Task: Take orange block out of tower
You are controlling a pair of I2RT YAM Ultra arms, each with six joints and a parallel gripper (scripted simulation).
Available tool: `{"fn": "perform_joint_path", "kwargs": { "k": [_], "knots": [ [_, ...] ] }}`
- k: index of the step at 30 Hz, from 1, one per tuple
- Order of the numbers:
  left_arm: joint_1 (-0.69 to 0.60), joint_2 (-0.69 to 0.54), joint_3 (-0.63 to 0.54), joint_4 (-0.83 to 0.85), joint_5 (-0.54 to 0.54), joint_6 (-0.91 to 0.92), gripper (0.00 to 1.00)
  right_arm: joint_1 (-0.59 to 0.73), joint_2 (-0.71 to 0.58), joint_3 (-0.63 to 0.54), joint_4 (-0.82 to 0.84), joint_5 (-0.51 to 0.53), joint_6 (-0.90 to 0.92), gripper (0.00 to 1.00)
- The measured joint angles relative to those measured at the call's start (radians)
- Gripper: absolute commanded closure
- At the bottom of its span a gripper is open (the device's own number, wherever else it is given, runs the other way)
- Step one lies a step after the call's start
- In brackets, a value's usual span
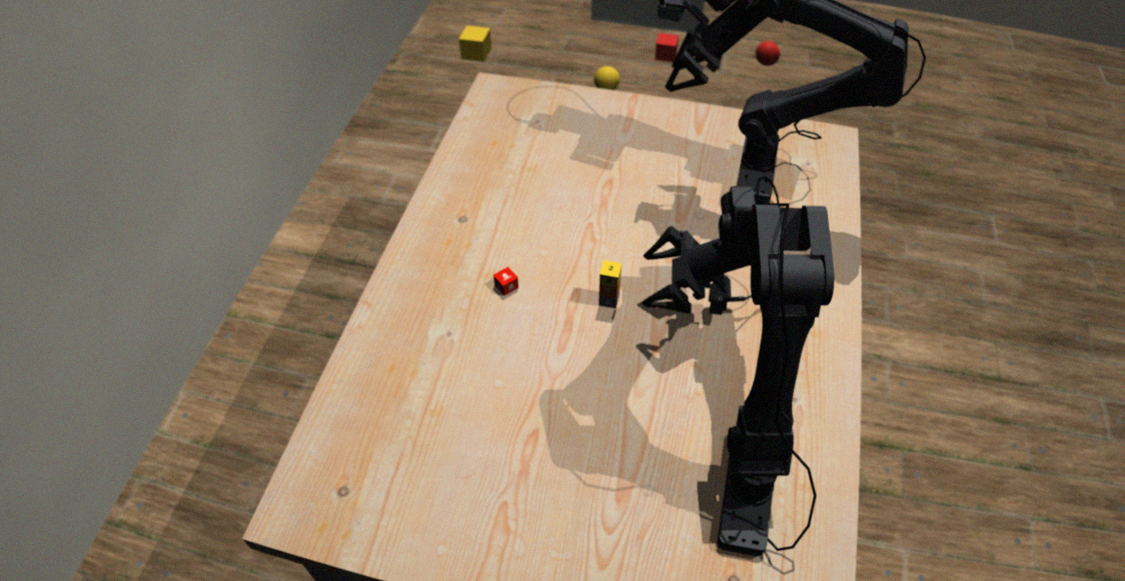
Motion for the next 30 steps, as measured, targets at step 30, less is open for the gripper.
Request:
{"fn": "perform_joint_path", "kwargs": {
  "k": [30],
  "knots": [
    [-0.005,0.0,-0.047,0.1,-0.032,0.073,0.0,0.787,-0.17,0.053,0.129,-0.148,-0.124,0.0]
  ]
}}
